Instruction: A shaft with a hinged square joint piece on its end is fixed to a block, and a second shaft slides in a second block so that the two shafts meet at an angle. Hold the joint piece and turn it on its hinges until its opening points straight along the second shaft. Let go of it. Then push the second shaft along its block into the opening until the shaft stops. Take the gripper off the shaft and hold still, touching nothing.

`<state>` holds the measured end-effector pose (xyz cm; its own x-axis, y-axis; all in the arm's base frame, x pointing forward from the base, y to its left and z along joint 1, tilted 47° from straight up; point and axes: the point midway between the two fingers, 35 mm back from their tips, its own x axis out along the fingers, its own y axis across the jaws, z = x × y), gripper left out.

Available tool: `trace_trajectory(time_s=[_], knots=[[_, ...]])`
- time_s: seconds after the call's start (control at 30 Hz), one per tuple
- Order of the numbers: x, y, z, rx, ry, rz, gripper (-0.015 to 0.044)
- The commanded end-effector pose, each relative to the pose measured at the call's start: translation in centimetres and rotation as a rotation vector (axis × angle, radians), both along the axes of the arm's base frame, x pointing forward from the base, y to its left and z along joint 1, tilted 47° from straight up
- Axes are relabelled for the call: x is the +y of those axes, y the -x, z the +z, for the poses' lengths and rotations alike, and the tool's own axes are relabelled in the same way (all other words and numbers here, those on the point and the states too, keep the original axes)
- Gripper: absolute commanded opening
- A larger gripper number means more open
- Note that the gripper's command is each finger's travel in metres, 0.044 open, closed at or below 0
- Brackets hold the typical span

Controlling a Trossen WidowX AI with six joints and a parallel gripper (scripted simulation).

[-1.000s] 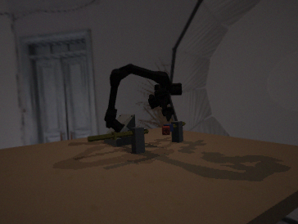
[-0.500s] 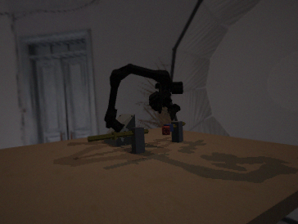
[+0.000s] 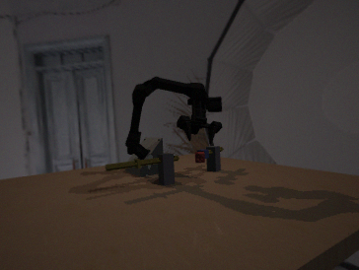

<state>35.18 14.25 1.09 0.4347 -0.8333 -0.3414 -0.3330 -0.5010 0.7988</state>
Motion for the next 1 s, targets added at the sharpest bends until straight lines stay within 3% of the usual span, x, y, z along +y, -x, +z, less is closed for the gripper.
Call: trace_trajectory(time_s=[0.0, 0.97], knots=[[0.09, -0.16, 0.06, -0.093, -0.071, -0.060, 0.0440], [-0.46, -0.75, 0.07, -0.777, -0.480, -0.551, 0.0440]])
